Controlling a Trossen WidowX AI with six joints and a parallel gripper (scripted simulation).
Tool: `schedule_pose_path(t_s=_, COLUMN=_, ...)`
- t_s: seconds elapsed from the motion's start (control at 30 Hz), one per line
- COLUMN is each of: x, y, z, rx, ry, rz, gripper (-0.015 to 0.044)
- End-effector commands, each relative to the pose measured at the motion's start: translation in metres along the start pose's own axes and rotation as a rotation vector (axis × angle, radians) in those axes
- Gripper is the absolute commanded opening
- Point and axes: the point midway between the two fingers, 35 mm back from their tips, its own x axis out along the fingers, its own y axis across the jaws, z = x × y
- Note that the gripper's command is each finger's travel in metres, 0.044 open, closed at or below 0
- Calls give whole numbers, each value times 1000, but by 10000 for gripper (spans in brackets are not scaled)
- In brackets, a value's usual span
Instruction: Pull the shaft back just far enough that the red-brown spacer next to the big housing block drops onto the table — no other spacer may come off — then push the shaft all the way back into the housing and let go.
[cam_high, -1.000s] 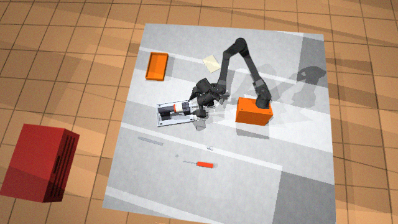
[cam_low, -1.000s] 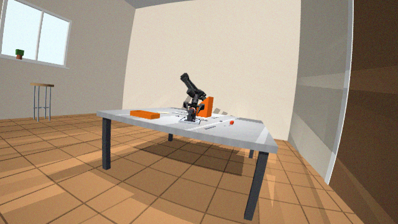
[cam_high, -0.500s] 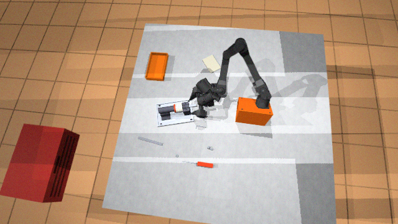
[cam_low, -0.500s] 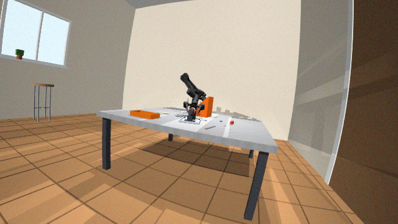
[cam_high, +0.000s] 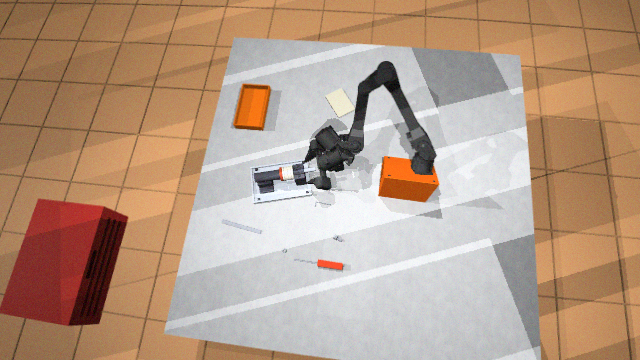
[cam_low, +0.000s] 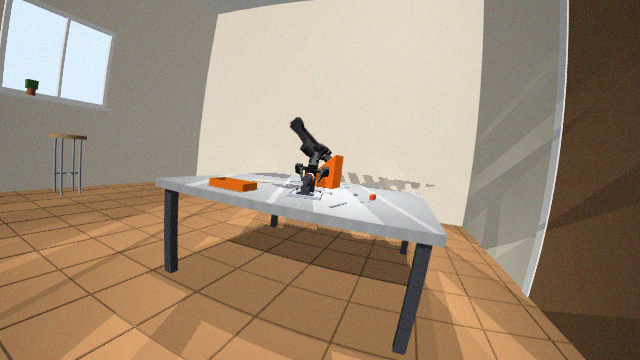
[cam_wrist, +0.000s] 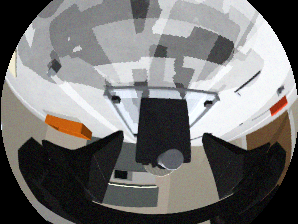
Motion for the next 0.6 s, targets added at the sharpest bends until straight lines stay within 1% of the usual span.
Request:
schedule_pose_path(t_s=0.0, x=0, y=0, z=0, rx=0, ry=0, rz=0, gripper=361)
schedule_pose_path(t_s=0.4, x=0, y=0, z=0, rx=0, ry=0, rz=0, gripper=46)
schedule_pose_path(t_s=0.57, x=0, y=0, z=0, rx=0, ry=0, rz=0, gripper=13)
